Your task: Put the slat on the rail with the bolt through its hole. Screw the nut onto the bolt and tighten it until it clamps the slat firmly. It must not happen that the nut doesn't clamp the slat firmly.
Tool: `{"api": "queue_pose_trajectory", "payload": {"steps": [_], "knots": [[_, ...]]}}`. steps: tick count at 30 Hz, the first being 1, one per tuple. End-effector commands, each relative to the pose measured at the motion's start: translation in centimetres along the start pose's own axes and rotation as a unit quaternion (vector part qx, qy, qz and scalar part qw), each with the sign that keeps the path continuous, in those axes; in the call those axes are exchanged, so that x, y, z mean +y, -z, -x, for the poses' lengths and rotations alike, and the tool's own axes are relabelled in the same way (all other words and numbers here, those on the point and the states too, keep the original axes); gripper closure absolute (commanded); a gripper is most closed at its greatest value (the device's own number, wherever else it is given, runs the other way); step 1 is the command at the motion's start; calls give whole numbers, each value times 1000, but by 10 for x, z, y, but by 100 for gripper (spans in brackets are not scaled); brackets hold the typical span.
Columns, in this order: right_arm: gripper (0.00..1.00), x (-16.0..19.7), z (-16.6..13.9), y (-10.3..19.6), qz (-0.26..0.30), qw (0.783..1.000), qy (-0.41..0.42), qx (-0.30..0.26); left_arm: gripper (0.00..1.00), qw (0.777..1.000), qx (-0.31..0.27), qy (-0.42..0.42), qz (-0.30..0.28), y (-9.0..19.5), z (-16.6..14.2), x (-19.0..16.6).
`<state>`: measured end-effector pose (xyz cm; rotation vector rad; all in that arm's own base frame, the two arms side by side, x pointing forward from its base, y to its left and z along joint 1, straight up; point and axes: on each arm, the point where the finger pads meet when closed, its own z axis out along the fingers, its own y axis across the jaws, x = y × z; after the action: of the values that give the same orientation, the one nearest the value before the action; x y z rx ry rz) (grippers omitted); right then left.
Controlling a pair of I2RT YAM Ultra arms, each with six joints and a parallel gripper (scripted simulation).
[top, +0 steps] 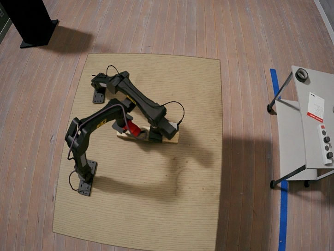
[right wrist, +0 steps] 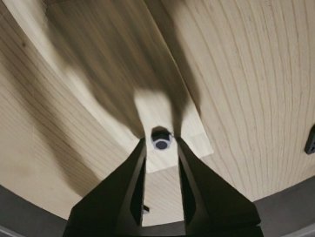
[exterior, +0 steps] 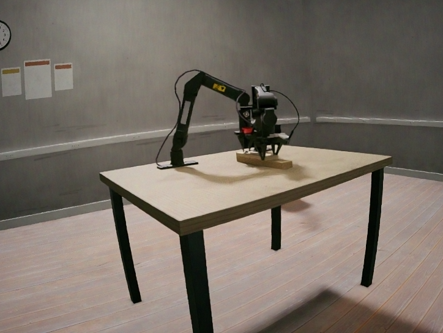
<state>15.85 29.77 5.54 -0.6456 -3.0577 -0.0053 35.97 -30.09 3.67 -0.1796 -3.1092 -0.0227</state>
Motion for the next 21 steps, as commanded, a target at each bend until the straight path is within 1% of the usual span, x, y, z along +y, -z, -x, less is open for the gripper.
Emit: {"api": "queue_pose_trajectory", "payload": {"steps": [1, 5, 6, 12, 21], "knots": [[55, 2, 0, 3, 6, 1000, 0, -1, 28, 1000, -6, 2, -4, 6, 1, -1], [10, 2, 0, 3, 6, 1000, 0, -1, 28, 1000, -6, 2, -4, 6, 1, -1], [0, 2, 0, 3, 6, 1000, 0, -1, 28, 1000, -6, 2, -4, 6, 1, -1], [0, 2, 0, 6, 6, 1000, 0, -1, 28, 1000, -6, 2, -4, 6, 1, -1], [0, 2, -1, 47, 6, 1000, 0, -8, 28, 1000, -6, 2, -4, 6, 1, -1]]}}
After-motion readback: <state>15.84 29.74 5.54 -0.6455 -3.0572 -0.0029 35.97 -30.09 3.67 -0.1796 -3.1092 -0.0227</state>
